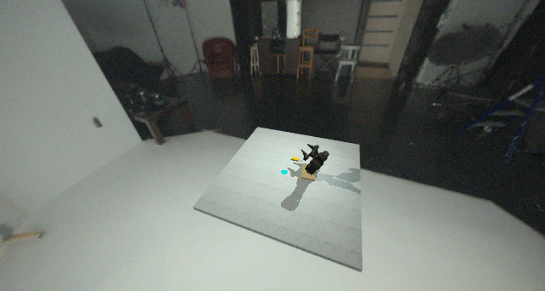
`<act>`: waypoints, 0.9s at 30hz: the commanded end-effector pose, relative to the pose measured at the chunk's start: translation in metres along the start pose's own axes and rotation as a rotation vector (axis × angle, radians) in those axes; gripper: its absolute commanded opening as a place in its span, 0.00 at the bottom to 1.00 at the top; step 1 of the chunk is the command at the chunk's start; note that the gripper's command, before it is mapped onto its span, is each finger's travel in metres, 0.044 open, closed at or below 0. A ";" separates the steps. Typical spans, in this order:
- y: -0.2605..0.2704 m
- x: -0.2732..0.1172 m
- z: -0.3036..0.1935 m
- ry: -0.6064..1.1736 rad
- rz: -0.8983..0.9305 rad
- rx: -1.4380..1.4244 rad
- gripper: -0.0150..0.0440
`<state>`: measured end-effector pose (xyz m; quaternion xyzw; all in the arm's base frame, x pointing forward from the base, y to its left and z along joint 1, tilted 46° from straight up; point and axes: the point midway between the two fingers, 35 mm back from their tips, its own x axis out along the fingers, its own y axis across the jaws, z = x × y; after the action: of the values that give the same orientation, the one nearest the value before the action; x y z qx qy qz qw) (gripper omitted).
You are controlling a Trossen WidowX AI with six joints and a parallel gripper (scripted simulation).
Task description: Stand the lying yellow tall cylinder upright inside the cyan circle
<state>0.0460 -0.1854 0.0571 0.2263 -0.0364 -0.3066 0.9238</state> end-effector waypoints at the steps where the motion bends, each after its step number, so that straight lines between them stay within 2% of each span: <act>1: 0.000 0.001 0.000 0.006 0.004 0.002 0.89; 4: -0.004 0.008 -0.006 0.096 0.063 0.035 0.78; 16: -0.013 0.050 -0.042 0.596 0.327 0.140 0.78; 27: -0.009 0.086 -0.081 1.085 0.499 0.125 0.78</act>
<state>0.1150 -0.2100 -0.0145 0.3856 0.3113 0.0390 0.8677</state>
